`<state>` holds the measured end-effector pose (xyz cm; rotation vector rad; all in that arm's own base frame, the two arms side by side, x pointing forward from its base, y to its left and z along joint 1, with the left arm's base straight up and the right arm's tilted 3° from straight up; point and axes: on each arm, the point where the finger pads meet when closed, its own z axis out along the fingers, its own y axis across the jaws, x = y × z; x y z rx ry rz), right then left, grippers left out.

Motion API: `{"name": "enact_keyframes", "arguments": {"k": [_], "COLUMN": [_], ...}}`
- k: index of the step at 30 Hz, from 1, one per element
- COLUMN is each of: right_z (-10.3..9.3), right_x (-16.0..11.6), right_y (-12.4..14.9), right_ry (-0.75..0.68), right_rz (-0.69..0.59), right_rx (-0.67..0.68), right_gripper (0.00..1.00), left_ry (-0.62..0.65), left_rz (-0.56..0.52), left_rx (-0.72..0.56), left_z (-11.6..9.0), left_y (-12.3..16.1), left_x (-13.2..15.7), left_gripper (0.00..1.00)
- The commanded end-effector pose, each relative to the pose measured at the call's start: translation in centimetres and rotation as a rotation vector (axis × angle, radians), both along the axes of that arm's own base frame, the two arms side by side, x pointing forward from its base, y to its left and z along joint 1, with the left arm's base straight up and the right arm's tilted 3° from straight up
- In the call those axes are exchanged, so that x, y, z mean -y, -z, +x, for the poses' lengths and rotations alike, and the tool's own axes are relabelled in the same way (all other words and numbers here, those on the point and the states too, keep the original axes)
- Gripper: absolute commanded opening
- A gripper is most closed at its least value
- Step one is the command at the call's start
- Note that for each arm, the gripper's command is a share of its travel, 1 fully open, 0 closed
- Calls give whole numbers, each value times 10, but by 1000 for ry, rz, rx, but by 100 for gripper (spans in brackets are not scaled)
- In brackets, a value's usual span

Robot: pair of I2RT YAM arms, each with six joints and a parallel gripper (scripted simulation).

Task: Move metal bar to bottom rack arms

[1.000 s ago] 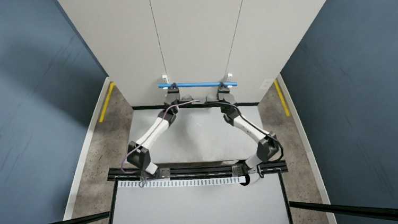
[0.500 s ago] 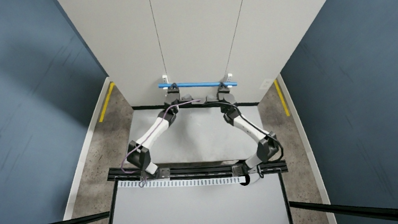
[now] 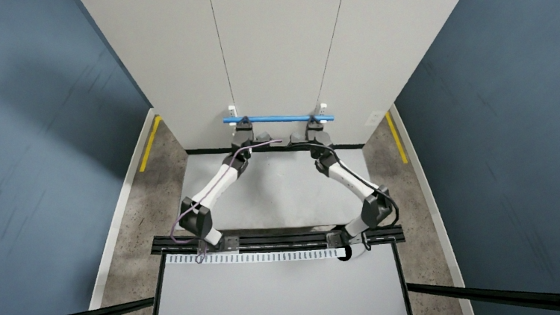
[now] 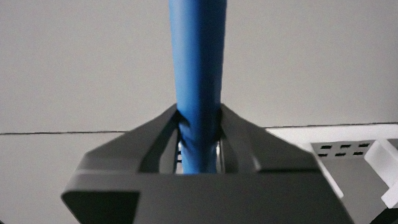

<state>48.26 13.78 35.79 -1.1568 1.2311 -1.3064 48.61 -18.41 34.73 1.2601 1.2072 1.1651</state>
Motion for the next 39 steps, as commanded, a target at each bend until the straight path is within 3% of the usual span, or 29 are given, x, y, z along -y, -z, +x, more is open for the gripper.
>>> {"name": "enact_keyframes", "arguments": {"k": [1,39], "right_z": [1,7], "right_x": [-1,-3], "right_y": [-13,-13], "right_ry": [-1,-1], "right_rz": [17,17], "right_rx": [26,26], "right_gripper": [0,0], "left_ry": [-4,-4], "left_rz": [-19,-19], "left_rx": [48,48], "left_z": [2,6], "left_y": [-22,-22], "left_x": [0,-3], "left_gripper": [0,0]}}
